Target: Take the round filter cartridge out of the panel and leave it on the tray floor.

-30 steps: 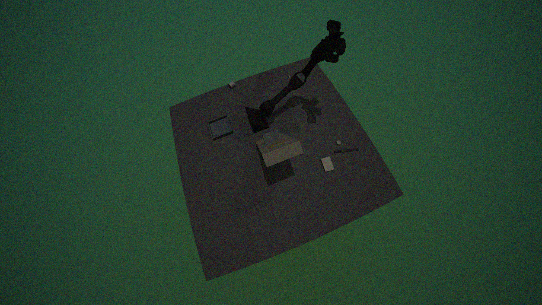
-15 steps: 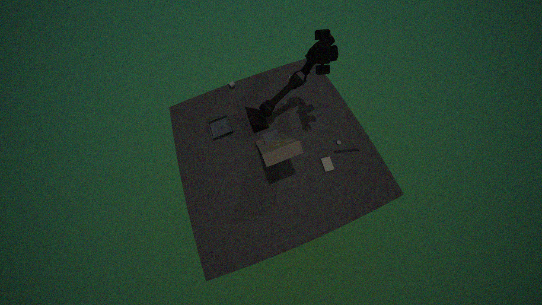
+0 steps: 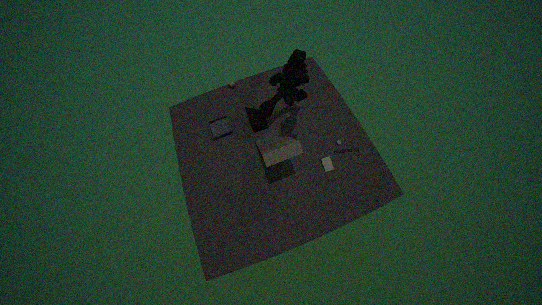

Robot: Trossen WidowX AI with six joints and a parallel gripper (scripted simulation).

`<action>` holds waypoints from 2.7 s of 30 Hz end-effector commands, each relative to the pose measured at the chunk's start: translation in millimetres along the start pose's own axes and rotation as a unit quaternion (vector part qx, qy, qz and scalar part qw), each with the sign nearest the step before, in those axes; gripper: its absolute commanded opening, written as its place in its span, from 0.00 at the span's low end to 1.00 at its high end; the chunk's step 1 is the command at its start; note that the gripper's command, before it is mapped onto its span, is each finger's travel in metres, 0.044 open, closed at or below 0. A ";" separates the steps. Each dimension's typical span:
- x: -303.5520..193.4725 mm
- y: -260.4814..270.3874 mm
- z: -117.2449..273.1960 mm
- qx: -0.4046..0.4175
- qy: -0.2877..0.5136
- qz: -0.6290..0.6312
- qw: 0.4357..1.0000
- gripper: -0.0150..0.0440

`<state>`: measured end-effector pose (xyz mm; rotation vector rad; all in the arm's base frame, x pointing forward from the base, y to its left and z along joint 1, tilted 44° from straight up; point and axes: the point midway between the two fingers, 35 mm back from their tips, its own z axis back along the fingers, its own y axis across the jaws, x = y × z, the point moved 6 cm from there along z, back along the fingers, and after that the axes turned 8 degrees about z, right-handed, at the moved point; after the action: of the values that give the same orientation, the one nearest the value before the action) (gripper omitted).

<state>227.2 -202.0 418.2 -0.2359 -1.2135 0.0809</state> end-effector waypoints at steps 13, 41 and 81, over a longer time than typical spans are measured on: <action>-154.4 40.8 -70.1 0.265 0.188 -0.534 0.780 0.43; -155.6 52.8 -88.0 0.264 0.190 -0.533 0.781 0.43; -154.1 74.4 -114.3 0.266 0.186 -0.534 0.781 0.43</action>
<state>284.5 -173.5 223.2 0.9195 -0.7364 -0.5851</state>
